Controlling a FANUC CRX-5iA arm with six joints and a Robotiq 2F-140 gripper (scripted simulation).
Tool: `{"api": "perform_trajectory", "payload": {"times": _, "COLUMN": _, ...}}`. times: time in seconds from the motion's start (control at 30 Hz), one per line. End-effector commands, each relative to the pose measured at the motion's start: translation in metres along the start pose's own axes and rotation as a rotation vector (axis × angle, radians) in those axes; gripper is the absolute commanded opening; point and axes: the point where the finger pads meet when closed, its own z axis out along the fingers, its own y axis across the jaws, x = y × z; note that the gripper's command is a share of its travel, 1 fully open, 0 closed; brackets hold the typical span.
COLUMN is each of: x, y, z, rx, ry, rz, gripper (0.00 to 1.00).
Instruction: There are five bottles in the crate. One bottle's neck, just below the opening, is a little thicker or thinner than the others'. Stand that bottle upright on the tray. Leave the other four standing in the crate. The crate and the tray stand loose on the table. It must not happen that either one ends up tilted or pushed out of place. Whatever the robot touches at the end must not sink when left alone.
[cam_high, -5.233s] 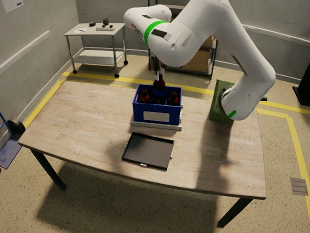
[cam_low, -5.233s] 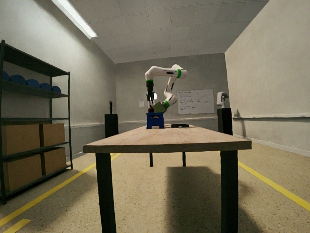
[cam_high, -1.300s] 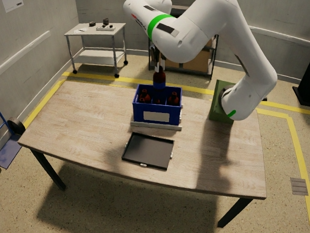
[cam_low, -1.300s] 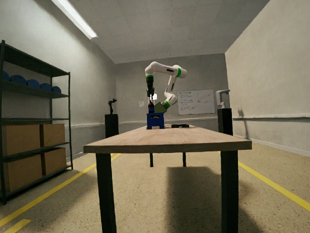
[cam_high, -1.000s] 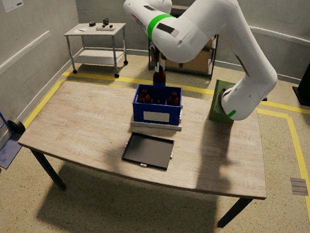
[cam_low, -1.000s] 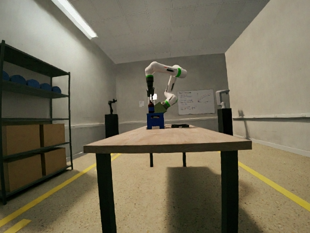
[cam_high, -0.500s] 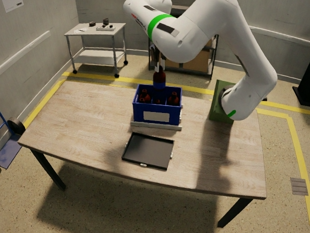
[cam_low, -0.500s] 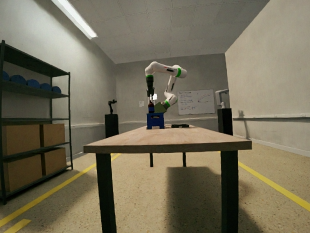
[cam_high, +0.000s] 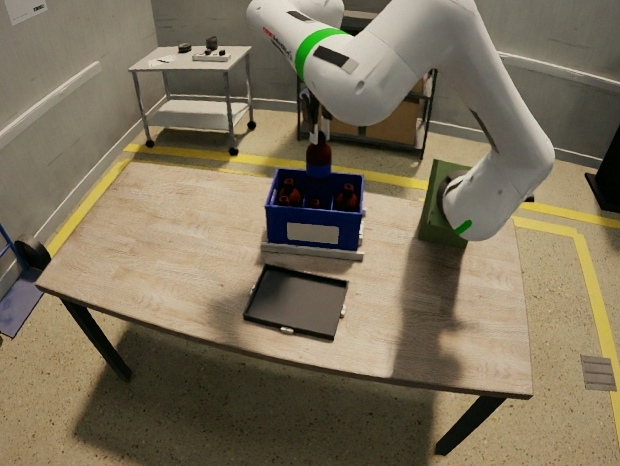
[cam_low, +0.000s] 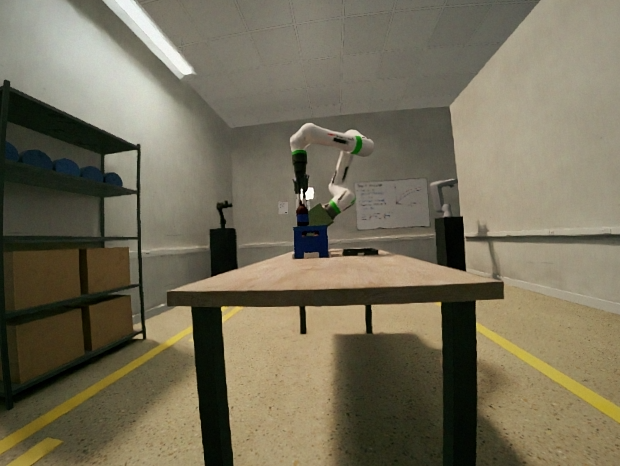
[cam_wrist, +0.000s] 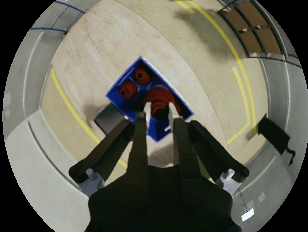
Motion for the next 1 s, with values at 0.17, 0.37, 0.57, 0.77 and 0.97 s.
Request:
{"api": "perform_trajectory", "payload": {"times": 0.17, "x": 0.0003, "y": 0.0002, "z": -0.0009, "rx": -0.001, "ry": 0.001, "rz": 0.0, "gripper": 0.1}}
{"api": "perform_trajectory", "payload": {"times": 0.37, "x": 0.0001, "y": -0.0001, "z": -0.0009, "rx": -0.001, "ry": 0.001, "rz": 0.0, "gripper": 0.1}}
{"api": "perform_trajectory", "payload": {"times": 0.57, "x": -0.0002, "y": -0.0004, "z": -0.0009, "rx": -0.001, "ry": 0.001, "rz": 0.0, "gripper": 0.1}}
{"api": "perform_trajectory", "payload": {"times": 0.77, "x": -0.001, "y": -0.0012, "z": -0.0009, "rx": -0.001, "ry": 0.001, "rz": 0.0, "gripper": 0.1}}
{"api": "perform_trajectory", "payload": {"times": 0.97, "x": -0.0022, "y": -0.0026, "z": -0.0009, "rx": -0.001, "ry": 0.001, "rz": 0.0, "gripper": 0.1}}
